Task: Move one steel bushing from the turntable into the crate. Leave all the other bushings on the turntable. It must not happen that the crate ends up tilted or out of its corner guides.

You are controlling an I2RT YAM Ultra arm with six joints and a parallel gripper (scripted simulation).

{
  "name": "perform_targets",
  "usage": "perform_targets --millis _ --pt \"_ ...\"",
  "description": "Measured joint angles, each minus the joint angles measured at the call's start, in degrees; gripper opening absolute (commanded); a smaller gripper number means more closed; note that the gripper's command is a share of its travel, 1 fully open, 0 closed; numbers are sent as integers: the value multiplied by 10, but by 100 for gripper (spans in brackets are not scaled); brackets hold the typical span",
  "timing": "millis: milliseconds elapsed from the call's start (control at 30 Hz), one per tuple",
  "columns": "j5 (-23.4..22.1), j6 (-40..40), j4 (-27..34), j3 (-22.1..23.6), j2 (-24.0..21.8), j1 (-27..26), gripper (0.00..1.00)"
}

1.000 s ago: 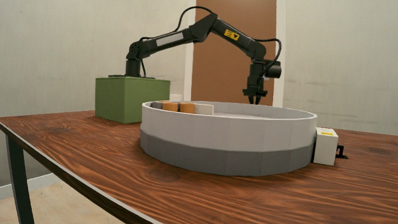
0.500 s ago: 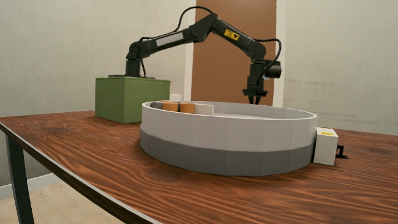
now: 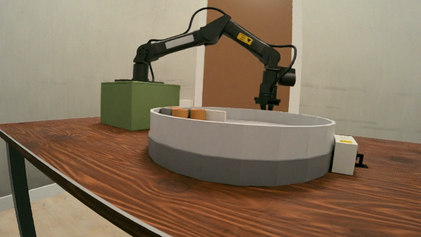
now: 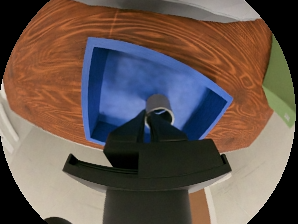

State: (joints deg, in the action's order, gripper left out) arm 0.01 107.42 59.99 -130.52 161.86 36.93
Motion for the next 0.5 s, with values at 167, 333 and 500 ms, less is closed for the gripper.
perform_targets --millis 167,333,500 --pt "0 0 -7 0 0 0 0" --pt "0 0 -7 0 0 0 0" --pt "0 0 -7 0 0 0 0"
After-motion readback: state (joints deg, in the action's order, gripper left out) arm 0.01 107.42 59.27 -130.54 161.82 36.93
